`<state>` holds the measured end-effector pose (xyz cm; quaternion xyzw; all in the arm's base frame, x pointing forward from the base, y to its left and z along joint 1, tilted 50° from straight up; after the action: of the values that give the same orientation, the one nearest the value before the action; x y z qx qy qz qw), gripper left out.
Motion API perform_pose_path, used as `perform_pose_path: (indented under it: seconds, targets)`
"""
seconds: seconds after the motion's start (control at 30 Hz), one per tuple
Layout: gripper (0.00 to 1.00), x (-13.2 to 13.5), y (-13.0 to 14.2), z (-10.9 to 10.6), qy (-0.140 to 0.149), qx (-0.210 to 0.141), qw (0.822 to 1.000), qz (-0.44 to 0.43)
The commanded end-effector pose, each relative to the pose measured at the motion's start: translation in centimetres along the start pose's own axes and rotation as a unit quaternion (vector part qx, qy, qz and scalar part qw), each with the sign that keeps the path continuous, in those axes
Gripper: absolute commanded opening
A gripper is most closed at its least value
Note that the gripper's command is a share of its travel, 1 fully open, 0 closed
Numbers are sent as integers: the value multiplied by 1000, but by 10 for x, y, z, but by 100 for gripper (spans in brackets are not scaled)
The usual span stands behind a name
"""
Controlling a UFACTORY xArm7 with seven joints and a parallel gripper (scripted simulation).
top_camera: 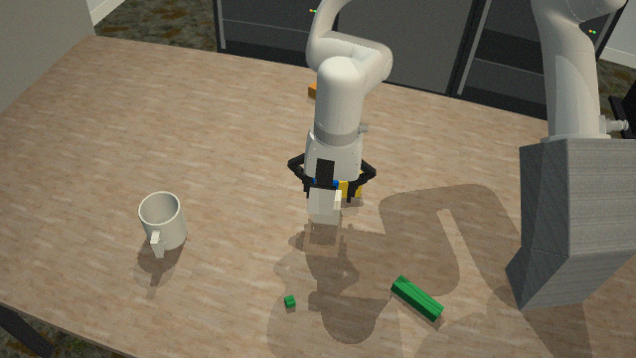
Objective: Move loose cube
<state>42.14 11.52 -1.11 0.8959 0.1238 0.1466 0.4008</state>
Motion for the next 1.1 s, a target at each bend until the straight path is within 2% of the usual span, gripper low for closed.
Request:
perform_pose_path:
  seconds: [0.0,1.07]
  targets:
    - [82,1,-1,2,2,2,1000,0]
    - [82,1,-1,44,2,2,1000,0]
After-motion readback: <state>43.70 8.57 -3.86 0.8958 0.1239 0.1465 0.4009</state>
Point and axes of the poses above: the point where the finger pads meet when closed, its own z axis out along the fingers, its own x axis across the jaws, y = z × x, the point moved 10 cm from there along -z, back along the fingers, and after that the axes turned 3 degrees about z, right-handed, at the moved point
